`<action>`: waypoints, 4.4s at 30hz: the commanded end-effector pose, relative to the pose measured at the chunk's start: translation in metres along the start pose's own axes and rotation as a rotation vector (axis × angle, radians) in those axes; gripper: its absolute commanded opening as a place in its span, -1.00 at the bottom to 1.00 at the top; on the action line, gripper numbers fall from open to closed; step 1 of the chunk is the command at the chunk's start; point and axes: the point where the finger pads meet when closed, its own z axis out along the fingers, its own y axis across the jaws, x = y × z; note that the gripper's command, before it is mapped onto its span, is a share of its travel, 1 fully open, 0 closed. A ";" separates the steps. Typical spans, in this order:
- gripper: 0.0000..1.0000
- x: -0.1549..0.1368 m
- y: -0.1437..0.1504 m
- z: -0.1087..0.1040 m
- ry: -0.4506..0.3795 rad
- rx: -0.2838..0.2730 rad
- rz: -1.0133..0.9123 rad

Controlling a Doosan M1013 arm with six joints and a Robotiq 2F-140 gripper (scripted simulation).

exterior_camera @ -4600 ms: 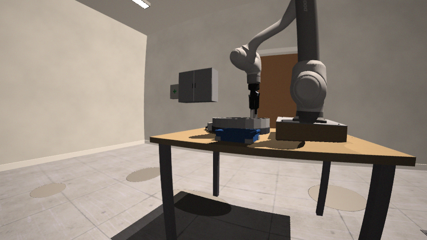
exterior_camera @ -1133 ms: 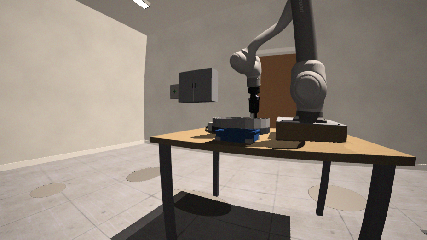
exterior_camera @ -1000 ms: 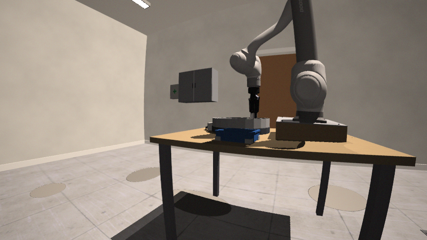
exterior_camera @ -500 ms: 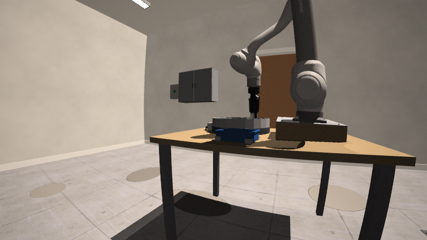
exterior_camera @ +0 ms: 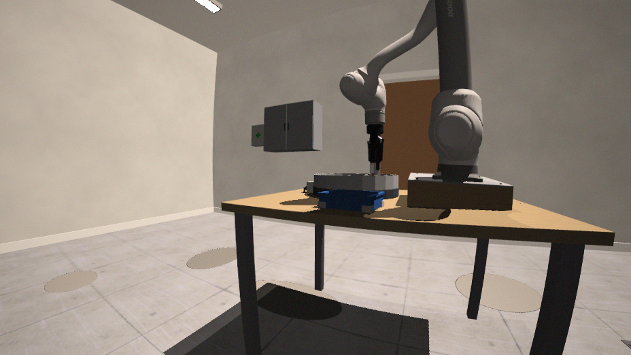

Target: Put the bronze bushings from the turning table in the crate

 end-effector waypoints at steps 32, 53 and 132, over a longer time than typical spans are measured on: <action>-1.00 0.000 0.000 -0.058 0.000 0.001 0.000; -1.00 0.000 0.000 -0.058 0.000 0.001 0.000; -1.00 0.177 -0.204 -0.058 0.000 0.001 0.000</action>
